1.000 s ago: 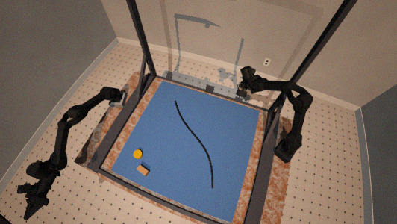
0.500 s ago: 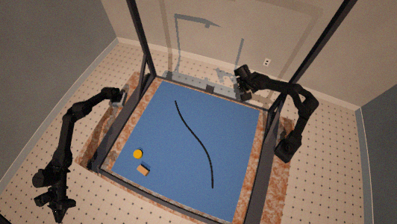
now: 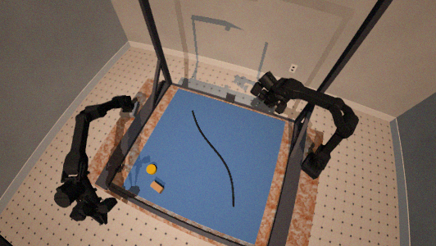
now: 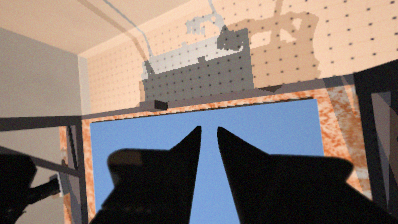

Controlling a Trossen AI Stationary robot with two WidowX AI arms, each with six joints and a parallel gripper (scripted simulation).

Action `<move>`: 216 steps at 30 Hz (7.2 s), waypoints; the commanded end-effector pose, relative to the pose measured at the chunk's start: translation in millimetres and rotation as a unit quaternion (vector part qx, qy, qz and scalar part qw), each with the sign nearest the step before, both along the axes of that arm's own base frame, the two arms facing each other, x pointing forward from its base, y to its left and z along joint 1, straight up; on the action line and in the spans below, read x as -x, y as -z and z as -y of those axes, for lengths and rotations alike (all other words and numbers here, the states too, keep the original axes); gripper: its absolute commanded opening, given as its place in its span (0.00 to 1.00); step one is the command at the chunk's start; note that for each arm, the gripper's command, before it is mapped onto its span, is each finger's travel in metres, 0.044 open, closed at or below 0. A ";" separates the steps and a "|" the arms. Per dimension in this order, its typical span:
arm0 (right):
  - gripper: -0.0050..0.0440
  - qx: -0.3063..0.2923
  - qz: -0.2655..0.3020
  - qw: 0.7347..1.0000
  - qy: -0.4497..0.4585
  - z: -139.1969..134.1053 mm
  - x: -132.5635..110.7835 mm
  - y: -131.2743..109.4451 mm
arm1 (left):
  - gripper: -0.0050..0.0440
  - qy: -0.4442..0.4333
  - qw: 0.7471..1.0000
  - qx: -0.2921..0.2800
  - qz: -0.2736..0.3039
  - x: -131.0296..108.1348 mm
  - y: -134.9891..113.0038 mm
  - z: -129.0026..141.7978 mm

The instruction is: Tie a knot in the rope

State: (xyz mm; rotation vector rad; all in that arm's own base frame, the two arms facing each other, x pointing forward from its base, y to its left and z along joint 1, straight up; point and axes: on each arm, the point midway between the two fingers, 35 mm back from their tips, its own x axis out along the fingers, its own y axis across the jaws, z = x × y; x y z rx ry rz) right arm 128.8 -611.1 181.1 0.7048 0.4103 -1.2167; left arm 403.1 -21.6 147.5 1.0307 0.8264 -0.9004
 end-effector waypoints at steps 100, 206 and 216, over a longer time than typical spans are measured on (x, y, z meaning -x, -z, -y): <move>0.28 -0.247 -0.127 0.915 -0.294 -239.1 -96.8 -51.5 | 0.28 -0.410 0.885 -0.024 -0.217 107.0 88.2 -363.9; 0.28 -0.247 -0.127 0.915 -0.294 -239.1 -96.8 -51.5 | 0.16 -0.410 0.885 -0.025 -0.218 119.6 133.7 -370.8; 0.28 -0.247 -0.127 0.915 -0.294 -239.1 -96.8 -51.5 | 0.16 -0.410 0.885 -0.025 -0.218 119.6 133.7 -370.6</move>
